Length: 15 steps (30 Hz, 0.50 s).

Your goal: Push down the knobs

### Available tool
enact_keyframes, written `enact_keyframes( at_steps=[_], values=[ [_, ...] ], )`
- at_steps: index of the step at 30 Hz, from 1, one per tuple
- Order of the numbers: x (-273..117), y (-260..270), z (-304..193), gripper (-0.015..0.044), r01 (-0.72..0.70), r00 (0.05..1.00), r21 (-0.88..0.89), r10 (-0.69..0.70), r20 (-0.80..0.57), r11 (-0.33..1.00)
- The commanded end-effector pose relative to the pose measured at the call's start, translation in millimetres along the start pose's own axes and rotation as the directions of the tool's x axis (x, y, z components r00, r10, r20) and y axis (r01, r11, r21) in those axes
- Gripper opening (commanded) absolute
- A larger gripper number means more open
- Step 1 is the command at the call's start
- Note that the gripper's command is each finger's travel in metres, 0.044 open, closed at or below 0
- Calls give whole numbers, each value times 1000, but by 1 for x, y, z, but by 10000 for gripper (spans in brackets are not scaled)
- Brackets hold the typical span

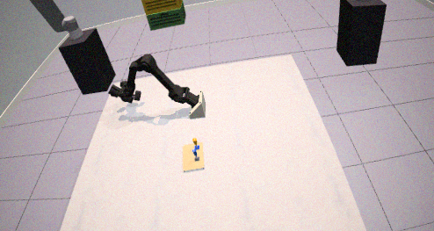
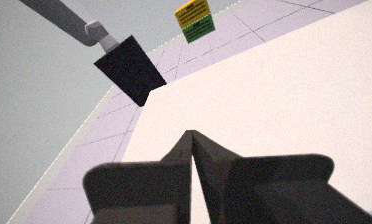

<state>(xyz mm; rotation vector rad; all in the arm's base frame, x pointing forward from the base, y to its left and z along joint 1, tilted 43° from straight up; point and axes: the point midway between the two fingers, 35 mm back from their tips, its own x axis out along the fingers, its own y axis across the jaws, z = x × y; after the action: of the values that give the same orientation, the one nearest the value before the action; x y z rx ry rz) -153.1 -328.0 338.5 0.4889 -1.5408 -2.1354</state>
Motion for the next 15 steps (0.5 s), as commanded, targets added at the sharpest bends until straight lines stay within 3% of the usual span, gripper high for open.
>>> enact_keyframes(
  at_steps=[1,15],
  values=[
    [-15,10,-29,0,-18,994,-69,10,-108,997],
    [-83,24,-109,0,-123,907,-175,39,-419,977]
  ],
)
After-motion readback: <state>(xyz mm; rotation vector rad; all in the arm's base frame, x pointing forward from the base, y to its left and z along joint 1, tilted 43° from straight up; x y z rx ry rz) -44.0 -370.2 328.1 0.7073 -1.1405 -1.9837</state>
